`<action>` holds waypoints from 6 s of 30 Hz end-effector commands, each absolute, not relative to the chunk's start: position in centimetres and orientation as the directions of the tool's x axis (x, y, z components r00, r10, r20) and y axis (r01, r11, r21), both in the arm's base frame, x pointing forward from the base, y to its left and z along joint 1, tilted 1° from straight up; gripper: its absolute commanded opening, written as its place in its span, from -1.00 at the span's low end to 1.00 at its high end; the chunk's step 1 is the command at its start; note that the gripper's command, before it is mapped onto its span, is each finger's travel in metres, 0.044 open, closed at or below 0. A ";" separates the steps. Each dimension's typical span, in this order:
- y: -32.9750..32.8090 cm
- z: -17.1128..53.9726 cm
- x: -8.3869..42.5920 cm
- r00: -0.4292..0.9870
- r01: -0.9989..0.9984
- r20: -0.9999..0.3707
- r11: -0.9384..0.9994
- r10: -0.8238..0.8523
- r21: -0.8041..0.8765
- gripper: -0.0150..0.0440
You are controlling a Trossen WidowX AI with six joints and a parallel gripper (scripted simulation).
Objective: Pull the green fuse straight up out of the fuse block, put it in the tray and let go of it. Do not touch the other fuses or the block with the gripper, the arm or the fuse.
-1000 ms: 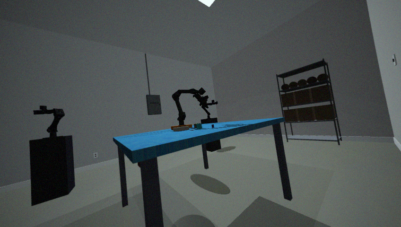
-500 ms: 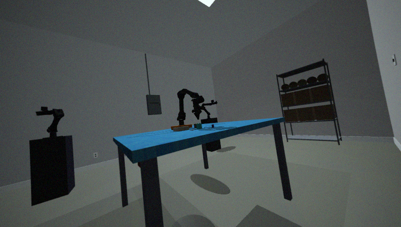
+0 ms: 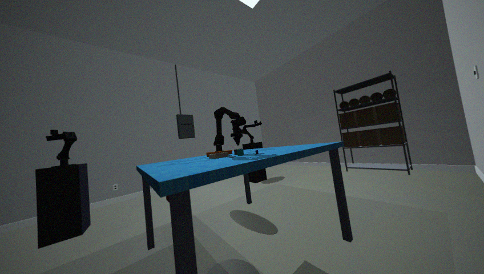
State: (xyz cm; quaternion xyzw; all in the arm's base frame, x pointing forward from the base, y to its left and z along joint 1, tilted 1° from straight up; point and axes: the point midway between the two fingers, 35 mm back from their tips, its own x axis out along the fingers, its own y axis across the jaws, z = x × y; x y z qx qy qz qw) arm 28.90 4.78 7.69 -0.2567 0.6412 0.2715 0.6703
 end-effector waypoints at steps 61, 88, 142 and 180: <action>4.9 4.1 28.8 0.026 -0.696 -0.999 0.718 0.034 0.006 -0.40; 4.9 5.0 28.8 0.026 -0.696 -0.999 0.718 0.033 0.005 -0.49; 4.8 7.6 28.7 0.027 -0.694 -0.999 0.720 0.029 0.002 -0.49; -1.1 10.2 30.9 0.029 -0.694 -0.999 0.720 0.022 -0.005 -0.49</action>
